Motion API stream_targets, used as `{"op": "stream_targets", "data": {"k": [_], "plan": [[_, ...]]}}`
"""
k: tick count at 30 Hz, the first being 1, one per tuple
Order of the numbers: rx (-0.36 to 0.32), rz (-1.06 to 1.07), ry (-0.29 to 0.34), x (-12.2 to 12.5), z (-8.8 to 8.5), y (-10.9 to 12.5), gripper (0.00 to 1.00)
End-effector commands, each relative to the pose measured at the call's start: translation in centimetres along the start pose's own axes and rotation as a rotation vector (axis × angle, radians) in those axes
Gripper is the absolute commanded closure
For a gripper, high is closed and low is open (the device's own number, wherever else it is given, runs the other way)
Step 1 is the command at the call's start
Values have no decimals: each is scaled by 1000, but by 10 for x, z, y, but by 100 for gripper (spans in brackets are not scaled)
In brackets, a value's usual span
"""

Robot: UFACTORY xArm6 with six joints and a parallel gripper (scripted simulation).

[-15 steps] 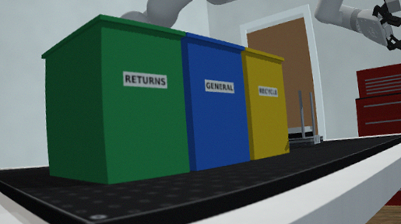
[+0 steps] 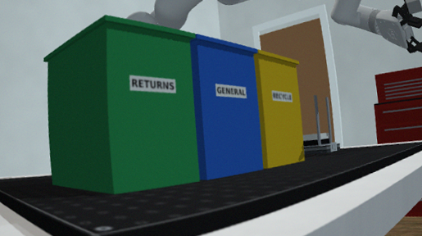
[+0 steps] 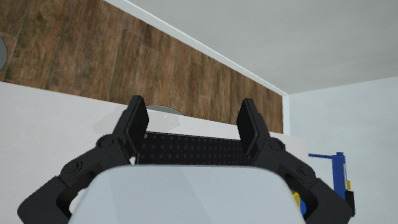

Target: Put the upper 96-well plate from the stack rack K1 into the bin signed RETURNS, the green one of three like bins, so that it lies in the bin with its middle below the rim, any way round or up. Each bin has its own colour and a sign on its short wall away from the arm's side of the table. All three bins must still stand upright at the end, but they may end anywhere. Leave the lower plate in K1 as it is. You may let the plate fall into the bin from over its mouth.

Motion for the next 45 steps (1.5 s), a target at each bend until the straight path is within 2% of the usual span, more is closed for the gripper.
{"op": "stream_targets", "data": {"k": [1, 2, 4, 6, 8, 10, 13, 16, 20, 22, 27, 29, 32, 36, 38, 41, 43, 45], "plan": [[3, 5, 0, 2, -1, -2, 0], [3, 5, 0, 2, -1, -2, 0], [-42, 14, -48, 7, -7, 4, 0], [-47, 15, -54, 9, -11, 10, 0], [-94, 21, -102, 13, -16, 18, 0], [-100, 22, -108, 15, -21, 26, 0], [-100, 22, -108, 15, -21, 26, 0], [-152, 31, -162, 19, -28, 37, 0], [-152, 31, -162, 20, -31, 42, 0], [-197, 40, -210, 23, -36, 50, 0], [-203, 41, -216, 25, -42, 60, 0], [-248, 52, -264, 28, -47, 68, 0], [-253, 53, -270, 30, -55, 79, 0], [-253, 53, -270, 30, -55, 79, 0], [-298, 65, -318, 33, -59, 86, 0], [-303, 67, -324, 35, -67, 99, 0], [-303, 67, -324, 35, -67, 99, 0], [-347, 81, -372, 37, -72, 106, 0]]}}
Point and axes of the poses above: the point where the finger pads meet when closed, its own z axis out along the fingers, its own x axis across the jaws, y = z × x, the point moved 2 cm from there along -z, back along the fingers, and after that the axes turned 13 degrees about -z, right-handed, at the moved point
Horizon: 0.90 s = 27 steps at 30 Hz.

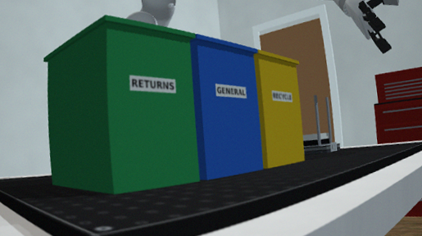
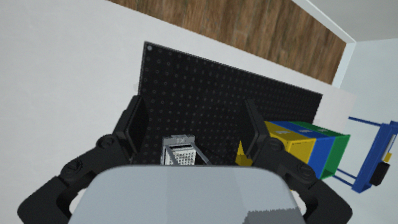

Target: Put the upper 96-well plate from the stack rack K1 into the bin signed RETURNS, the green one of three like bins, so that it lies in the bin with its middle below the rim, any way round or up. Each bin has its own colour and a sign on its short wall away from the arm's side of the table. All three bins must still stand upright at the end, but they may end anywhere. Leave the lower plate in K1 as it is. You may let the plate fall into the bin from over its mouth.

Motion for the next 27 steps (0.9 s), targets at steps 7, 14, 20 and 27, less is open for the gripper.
{"op": "stream_targets", "data": {"k": [7, 14, 20, 27], "plan": [[-49, 19, -67, 4, -12, 29, 0], [-96, 35, -121, 6, -20, 53, 0], [-142, 54, -175, 8, -26, 72, 0], [-183, 72, -224, 9, -31, 87, 0]]}}
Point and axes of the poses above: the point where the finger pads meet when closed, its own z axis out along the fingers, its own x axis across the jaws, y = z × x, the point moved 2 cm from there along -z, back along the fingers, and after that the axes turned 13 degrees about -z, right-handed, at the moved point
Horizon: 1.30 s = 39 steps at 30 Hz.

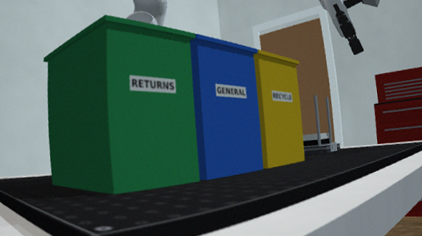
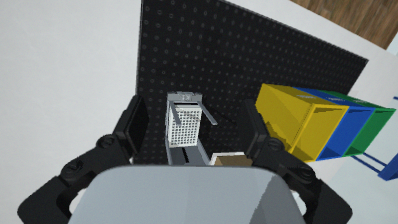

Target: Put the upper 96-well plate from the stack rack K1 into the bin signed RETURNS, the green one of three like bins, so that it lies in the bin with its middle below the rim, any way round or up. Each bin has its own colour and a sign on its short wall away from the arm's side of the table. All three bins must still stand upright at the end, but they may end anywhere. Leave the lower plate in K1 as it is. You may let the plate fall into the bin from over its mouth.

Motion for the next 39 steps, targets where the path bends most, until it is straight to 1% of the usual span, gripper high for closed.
{"op": "stream_targets", "data": {"k": [1, 3, 6, 8, 12, 15, 17, 20, 23, 25, 29, 32, 34, 37, 39], "plan": [[-41, 22, -62, 2, -5, 18, 0], [-41, 22, -62, 3, -7, 27, 0], [-41, 22, -62, 3, -7, 30, 0], [-81, 42, -111, 4, -9, 39, 0], [-84, 44, -116, 4, -11, 56, 0], [-84, 44, -116, 4, -11, 56, 0], [-123, 65, -165, 4, -12, 66, 0], [-126, 67, -169, 4, -14, 80, 0], [-126, 67, -169, 4, -14, 83, 0], [-163, 90, -219, 5, -15, 92, 0], [-166, 92, -223, 5, -17, 110, 0], [-166, 92, -223, 5, -17, 110, 0], [-203, 117, -273, 5, -18, 119, 0], [-205, 119, -276, 4, -19, 134, 0], [-205, 119, -276, 4, -19, 136, 0]]}}
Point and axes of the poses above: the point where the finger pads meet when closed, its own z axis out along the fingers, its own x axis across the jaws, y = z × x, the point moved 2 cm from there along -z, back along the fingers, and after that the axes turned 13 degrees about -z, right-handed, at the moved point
